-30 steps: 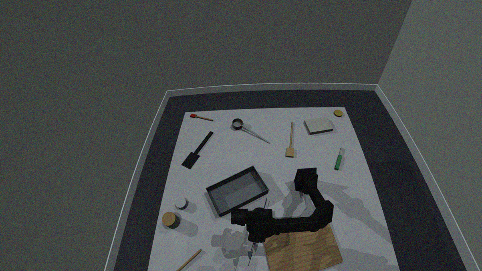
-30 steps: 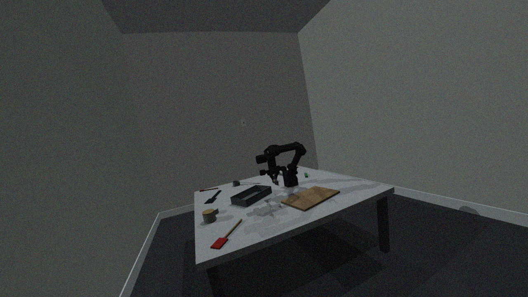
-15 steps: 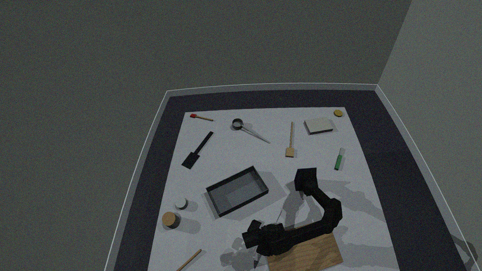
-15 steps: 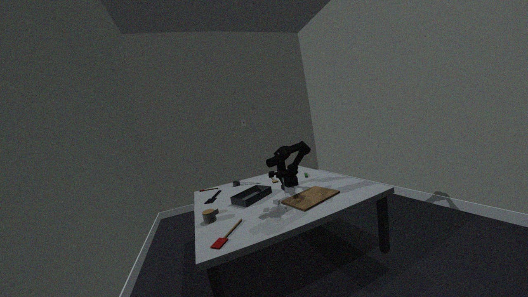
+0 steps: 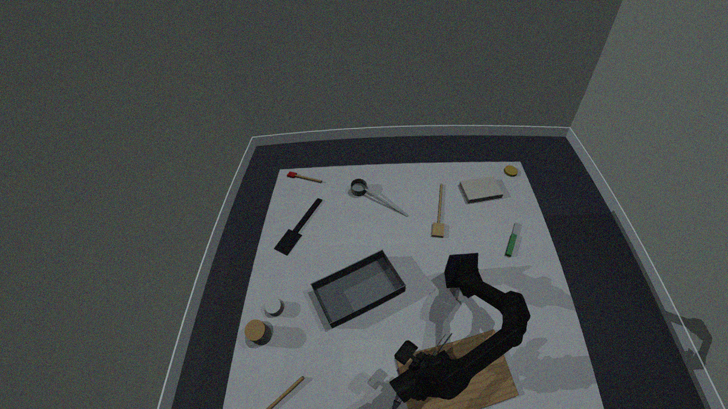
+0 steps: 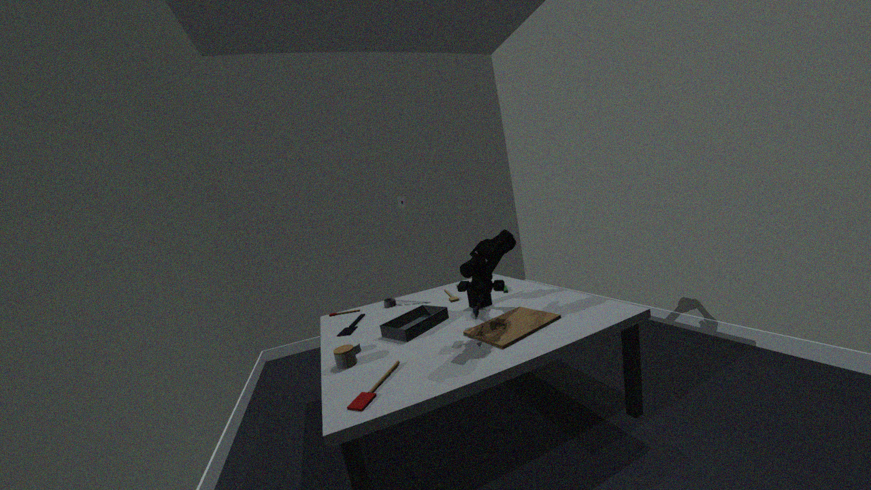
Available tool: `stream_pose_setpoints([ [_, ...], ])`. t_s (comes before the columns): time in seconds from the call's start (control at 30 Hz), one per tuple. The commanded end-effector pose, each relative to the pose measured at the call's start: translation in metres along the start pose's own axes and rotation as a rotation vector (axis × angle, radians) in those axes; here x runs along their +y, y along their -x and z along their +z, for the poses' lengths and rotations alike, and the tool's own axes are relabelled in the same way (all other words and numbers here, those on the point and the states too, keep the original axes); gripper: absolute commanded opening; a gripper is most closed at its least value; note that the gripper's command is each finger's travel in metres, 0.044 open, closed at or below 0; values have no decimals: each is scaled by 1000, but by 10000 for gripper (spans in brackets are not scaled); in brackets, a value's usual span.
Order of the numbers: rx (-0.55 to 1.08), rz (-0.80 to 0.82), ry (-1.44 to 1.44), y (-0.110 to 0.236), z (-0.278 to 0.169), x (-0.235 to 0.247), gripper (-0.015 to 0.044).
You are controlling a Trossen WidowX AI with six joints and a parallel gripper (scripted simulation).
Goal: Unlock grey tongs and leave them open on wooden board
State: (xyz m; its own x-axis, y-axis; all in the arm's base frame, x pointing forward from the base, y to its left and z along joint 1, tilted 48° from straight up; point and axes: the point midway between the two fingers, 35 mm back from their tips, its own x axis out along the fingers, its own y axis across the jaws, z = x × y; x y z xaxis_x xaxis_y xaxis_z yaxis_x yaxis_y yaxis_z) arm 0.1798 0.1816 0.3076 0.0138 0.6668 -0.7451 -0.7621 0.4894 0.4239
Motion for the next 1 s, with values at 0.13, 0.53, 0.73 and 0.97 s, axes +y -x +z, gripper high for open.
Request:
stream_pose_setpoints([
  [0.13,-14,-8,-136,4,-6,33,-150],
  [0.53,-41,16,-345,15,-21,77,-150],
  [0.73,-57,41,-455,22,-30,96,-150],
  [0.97,-71,82,-588,33,-41,116,-150],
])
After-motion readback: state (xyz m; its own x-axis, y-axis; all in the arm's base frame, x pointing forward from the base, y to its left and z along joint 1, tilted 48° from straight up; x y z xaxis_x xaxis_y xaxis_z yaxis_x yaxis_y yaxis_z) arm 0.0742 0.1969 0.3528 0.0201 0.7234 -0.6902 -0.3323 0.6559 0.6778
